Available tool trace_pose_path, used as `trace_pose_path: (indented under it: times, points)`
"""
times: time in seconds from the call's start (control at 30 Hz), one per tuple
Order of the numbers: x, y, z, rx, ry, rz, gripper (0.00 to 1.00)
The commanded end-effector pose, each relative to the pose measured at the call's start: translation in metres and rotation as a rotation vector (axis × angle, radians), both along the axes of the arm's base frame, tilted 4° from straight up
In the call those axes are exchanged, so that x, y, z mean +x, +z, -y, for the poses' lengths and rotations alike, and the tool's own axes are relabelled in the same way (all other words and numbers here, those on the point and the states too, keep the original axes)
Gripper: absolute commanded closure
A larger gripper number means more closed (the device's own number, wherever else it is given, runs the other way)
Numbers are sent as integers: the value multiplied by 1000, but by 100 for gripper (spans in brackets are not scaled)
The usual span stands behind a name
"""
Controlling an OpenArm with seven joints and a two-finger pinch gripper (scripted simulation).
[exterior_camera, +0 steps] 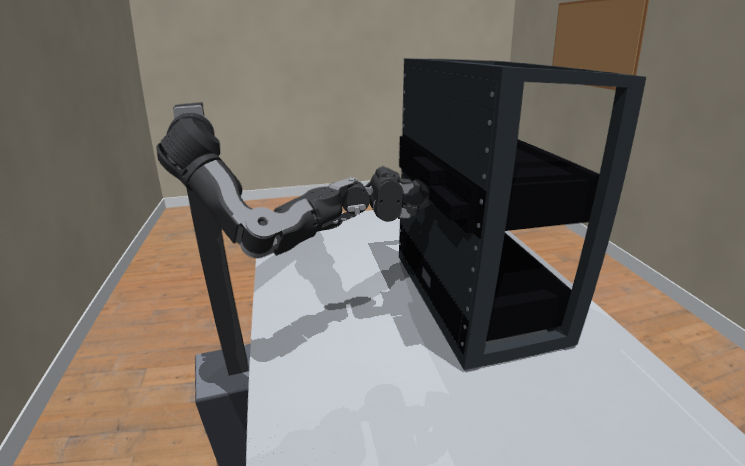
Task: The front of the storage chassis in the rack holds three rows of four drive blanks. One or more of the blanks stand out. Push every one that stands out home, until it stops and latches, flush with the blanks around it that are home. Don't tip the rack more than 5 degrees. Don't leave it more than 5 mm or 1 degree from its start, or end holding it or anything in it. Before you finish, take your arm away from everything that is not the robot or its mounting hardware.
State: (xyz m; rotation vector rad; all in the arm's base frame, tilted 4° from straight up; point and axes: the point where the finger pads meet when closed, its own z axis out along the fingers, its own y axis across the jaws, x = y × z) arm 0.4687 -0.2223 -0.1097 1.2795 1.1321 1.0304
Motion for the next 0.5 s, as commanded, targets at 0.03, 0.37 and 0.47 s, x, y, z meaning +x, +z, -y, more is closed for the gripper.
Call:
trace_pose_path:
  times: [0.03,0.37,0.47]
  points:
    - [3,17,-6,-13,25,60,100]
    - [6,21,-7,-13,25,60,100]
    - [6,21,-7,-13,25,60,100]
